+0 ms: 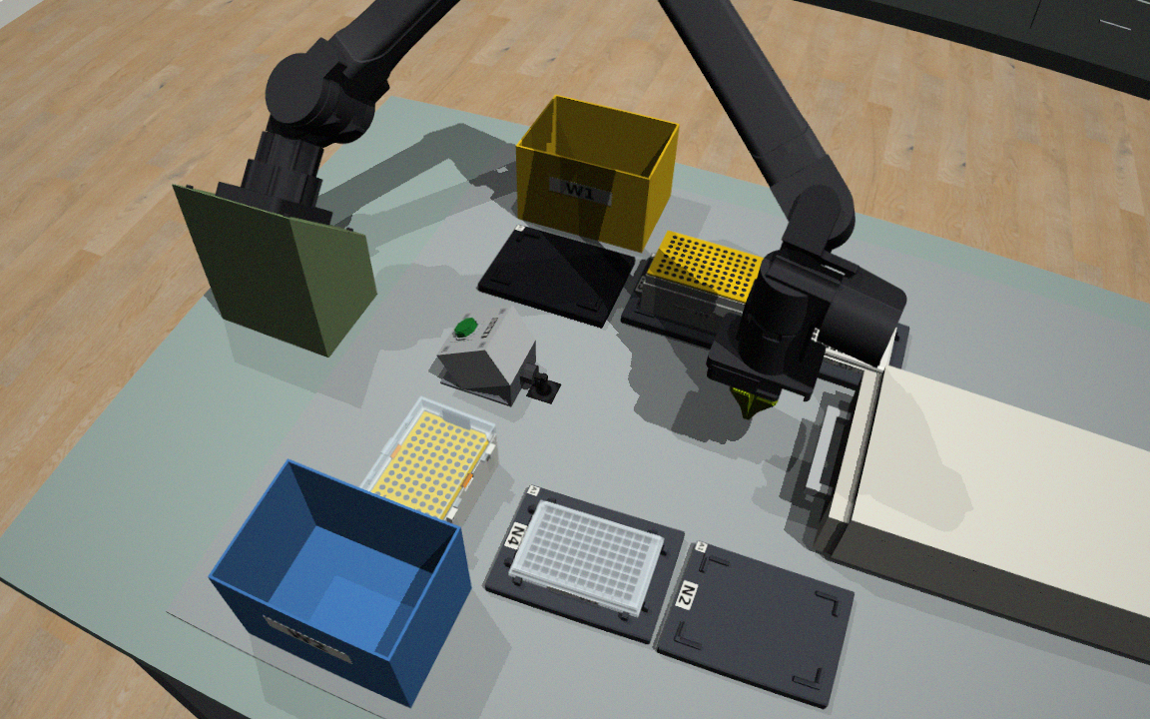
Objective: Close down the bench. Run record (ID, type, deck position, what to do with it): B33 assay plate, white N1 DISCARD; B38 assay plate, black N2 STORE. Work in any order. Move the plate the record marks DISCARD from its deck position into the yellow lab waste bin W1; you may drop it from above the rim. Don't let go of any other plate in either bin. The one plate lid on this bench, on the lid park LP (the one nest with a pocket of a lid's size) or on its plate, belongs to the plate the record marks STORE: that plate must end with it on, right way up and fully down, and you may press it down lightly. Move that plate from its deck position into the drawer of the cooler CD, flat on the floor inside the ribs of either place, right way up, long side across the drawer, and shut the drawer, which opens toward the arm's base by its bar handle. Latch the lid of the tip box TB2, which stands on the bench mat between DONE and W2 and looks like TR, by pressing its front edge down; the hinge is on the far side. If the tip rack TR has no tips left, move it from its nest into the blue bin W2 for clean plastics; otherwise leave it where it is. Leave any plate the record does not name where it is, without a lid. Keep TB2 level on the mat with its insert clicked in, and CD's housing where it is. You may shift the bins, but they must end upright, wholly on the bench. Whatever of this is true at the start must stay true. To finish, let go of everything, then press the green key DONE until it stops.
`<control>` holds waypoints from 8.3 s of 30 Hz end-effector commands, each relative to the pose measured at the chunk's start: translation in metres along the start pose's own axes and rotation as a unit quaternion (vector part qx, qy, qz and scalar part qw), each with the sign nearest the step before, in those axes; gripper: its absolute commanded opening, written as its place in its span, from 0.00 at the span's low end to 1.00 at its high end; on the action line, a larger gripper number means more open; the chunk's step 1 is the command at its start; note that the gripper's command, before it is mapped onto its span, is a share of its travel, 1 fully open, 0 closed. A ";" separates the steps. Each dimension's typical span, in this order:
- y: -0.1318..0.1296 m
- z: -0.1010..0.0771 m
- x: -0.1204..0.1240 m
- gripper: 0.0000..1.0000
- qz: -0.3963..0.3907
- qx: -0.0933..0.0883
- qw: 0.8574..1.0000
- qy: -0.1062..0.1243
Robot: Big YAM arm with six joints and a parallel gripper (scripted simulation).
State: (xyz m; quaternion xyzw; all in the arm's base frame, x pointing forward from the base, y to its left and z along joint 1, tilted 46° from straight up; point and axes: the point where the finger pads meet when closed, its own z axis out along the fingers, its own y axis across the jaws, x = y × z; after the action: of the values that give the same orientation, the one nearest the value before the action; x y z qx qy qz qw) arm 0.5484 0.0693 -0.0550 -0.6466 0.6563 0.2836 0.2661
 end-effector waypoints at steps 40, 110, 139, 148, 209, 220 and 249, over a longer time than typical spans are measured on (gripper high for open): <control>-0.027 -0.093 -0.008 0.00 -0.024 0.043 0.999 0.006; -0.027 -0.112 -0.011 0.00 -0.028 0.041 0.999 0.007; -0.055 -0.113 -0.120 1.00 0.400 0.035 0.916 -0.015; -0.060 -0.102 -0.158 1.00 0.497 0.026 0.867 -0.015; -0.084 -0.114 -0.210 1.00 0.694 0.030 0.718 -0.030; -0.072 -0.079 -0.203 1.00 0.701 0.013 0.713 -0.012; -0.076 -0.054 -0.186 1.00 0.711 0.017 0.703 -0.016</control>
State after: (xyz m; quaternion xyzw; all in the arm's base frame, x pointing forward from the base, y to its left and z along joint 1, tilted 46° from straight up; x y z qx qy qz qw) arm 0.6248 0.1735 0.1139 0.0079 0.9215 0.3883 -0.0013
